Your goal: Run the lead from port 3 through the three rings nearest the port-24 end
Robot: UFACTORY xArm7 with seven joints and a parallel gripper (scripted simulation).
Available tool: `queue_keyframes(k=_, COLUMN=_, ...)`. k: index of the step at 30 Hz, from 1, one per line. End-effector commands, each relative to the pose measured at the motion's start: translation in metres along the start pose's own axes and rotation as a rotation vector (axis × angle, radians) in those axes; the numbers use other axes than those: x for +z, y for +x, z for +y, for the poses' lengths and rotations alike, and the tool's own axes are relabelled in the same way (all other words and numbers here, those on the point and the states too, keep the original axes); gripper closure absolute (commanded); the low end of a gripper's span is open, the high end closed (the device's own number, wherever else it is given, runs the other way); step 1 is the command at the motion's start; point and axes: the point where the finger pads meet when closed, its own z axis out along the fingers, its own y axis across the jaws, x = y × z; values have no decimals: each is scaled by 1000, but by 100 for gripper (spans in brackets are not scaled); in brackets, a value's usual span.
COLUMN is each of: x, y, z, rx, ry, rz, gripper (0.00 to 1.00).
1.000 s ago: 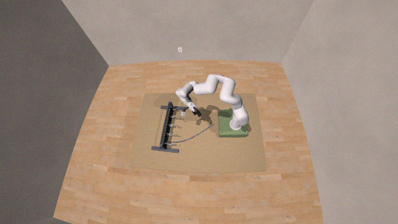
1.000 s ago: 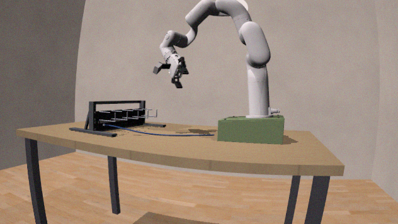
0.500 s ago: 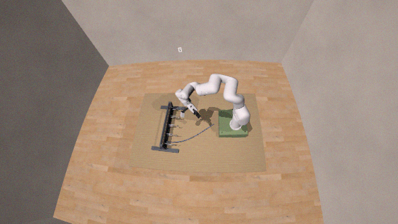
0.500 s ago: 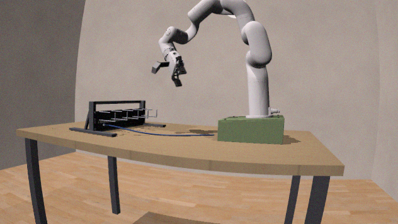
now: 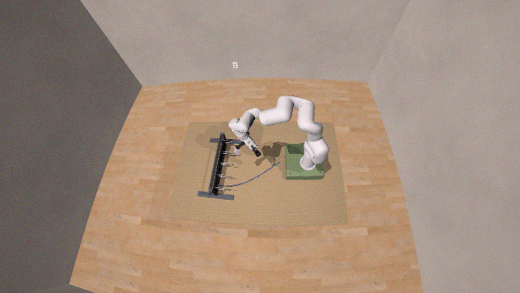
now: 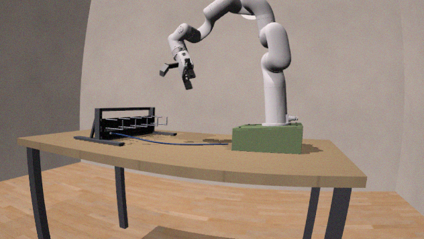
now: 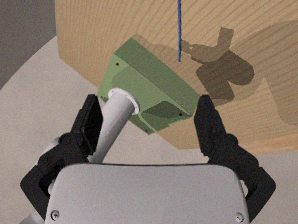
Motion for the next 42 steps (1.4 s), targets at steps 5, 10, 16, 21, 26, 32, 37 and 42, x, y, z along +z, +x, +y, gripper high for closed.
queue_keyframes(k=5, x=-2, y=1, z=-1, rx=13, ry=-16, rz=4, gripper=0)
queue_keyframes(k=10, x=-8, y=9, z=-9, rx=115, ry=-114, rz=30, gripper=0)
queue_keyframes(k=16, x=-8, y=9, z=-9, rx=115, ry=-114, rz=30, gripper=0)
queue_keyframes(k=21, x=-8, y=9, z=-9, rx=115, ry=-114, rz=30, gripper=0)
queue_keyframes(k=26, x=-15, y=17, z=-18, rx=211, ry=-205, rz=75, gripper=0)
queue_keyframes(k=32, x=-15, y=17, z=-18, rx=211, ry=-205, rz=75, gripper=0)
queue_keyframes(k=37, x=-23, y=26, z=-28, rx=299, ry=-285, rz=135, gripper=0)
queue_keyframes(k=42, x=-23, y=26, z=-28, rx=299, ry=-285, rz=135, gripper=0)
